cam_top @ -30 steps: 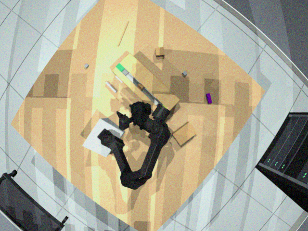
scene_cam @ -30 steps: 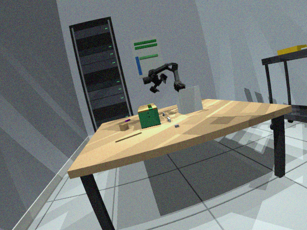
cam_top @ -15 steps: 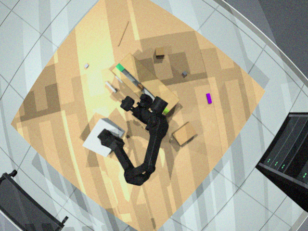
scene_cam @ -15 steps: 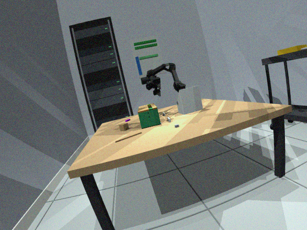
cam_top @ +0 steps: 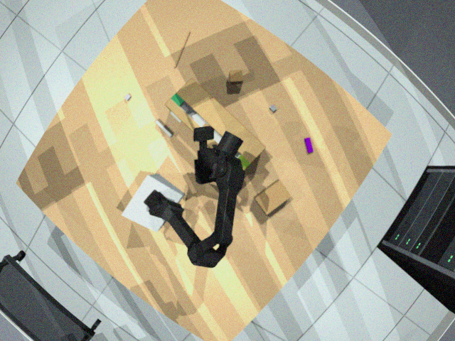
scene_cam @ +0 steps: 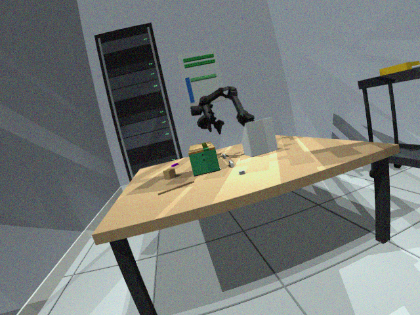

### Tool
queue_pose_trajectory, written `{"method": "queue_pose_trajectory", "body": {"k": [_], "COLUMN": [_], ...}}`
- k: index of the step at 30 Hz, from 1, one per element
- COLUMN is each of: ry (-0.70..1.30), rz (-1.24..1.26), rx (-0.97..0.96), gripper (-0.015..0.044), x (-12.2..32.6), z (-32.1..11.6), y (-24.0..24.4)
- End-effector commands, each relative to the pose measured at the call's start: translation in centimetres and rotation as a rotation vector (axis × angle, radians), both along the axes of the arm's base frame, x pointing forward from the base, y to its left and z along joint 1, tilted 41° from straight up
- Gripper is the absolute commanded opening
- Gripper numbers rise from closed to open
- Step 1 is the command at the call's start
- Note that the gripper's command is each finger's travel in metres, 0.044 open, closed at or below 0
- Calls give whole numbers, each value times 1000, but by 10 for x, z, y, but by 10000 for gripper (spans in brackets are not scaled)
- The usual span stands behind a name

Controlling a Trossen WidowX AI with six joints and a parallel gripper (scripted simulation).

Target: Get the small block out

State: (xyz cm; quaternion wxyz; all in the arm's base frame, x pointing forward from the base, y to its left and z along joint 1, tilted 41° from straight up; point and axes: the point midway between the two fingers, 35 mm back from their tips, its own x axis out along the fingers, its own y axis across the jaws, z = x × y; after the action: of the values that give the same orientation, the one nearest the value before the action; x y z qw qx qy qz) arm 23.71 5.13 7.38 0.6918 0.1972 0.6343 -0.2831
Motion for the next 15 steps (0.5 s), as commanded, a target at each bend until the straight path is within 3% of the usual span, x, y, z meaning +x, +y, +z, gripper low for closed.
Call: {"method": "queue_pose_trajectory", "body": {"k": [1, 15], "ry": [-261, -289], "rz": [-753, -822], "rx": [-135, -134], "gripper": [400, 400], "x": [25, 27], "z": [-22, -23], "y": [-7, -8]}}
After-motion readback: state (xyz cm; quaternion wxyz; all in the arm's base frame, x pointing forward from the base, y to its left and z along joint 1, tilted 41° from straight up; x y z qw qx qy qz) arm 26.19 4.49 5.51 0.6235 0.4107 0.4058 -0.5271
